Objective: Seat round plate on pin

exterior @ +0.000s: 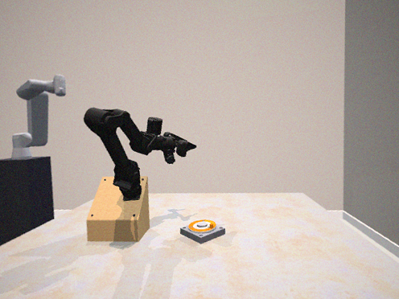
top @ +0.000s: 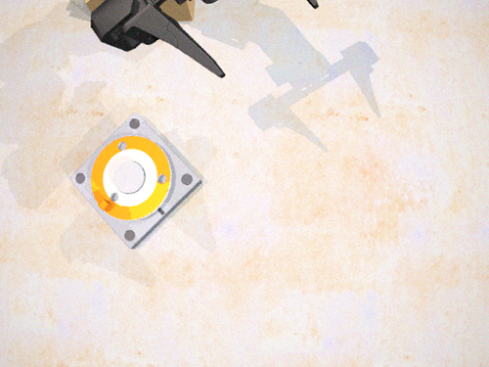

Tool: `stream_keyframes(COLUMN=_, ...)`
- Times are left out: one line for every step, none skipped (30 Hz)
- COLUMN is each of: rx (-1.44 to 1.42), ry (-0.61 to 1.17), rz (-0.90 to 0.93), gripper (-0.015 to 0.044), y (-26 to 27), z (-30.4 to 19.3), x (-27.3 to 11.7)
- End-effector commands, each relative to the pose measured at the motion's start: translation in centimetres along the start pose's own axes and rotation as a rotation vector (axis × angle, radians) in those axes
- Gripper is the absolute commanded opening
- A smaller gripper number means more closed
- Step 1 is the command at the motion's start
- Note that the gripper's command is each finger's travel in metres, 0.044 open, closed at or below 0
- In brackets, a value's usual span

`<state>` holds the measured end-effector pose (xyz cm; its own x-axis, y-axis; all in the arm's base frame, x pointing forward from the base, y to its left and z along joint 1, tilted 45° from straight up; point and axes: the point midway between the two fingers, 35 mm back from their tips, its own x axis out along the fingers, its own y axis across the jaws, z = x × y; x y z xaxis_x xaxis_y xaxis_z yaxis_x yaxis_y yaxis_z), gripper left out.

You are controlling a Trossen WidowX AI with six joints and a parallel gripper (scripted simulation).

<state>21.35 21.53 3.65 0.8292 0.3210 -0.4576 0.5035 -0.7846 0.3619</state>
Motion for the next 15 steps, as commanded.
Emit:
stream_keyframes(rx=-0.017, ry=-0.007, rz=0.005, gripper=0.0374, y=0.1, z=0.1, x=0.1)
stream_keyframes(rx=-0.07, ry=-0.03, rz=0.02, gripper=0.0347, y=0.5, z=0.3, x=0.5)
stream_keyframes(rx=-0.156, ry=-0.069, rz=0.043, gripper=0.0321, y=1.2, z=0.7, x=1.1)
stream_keyframes(rx=-0.26, ry=-0.12, rz=0.064, gripper=0.0295, y=2.1, z=1.1, x=1.7)
stream_keyframes(rx=-0.363, ry=-0.173, rz=0.08, gripper=0.0269, y=3.0, z=1.6, x=2.3)
stream_keyframes(rx=-0.464, ry=-0.229, rz=0.09, gripper=0.0242, y=3.9, z=2.1, x=2.8)
stream_keyframes(rx=-0.564, ry=-0.287, rz=0.094, gripper=0.0216, y=4.8, z=2.6, x=3.3)
stream_keyframes(rx=-0.663, ry=-0.347, rz=0.091, gripper=0.019, y=5.8, z=3.2, x=3.7)
stream_keyframes(rx=-0.678, ry=-0.356, rz=0.09, gripper=0.0164, y=5.9, z=3.2, x=3.8)
stream_keyframes(rx=-0.724, ry=-0.385, rz=0.086, gripper=0.0137, y=6.4, z=3.5, x=4.0)
stream_keyframes(rx=-0.8, ry=-0.434, rz=0.075, gripper=0.0111, y=7.1, z=3.9, x=4.3)
stream_keyframes(rx=-0.892, ry=-0.495, rz=0.056, gripper=0.0085, y=8.1, z=4.4, x=4.6)
stream_keyframes(rx=-0.983, ry=-0.556, rz=0.03, gripper=0.0059, y=9.0, z=4.9, x=4.8)
stream_keyframes(rx=-1.071, ry=-0.616, rz=-0.003, gripper=0.0032, y=10.0, z=5.5, x=5.0)
stream_keyframes(rx=-1.157, ry=-0.676, rz=-0.043, gripper=0.0006, y=11.0, z=6.0, x=5.2)
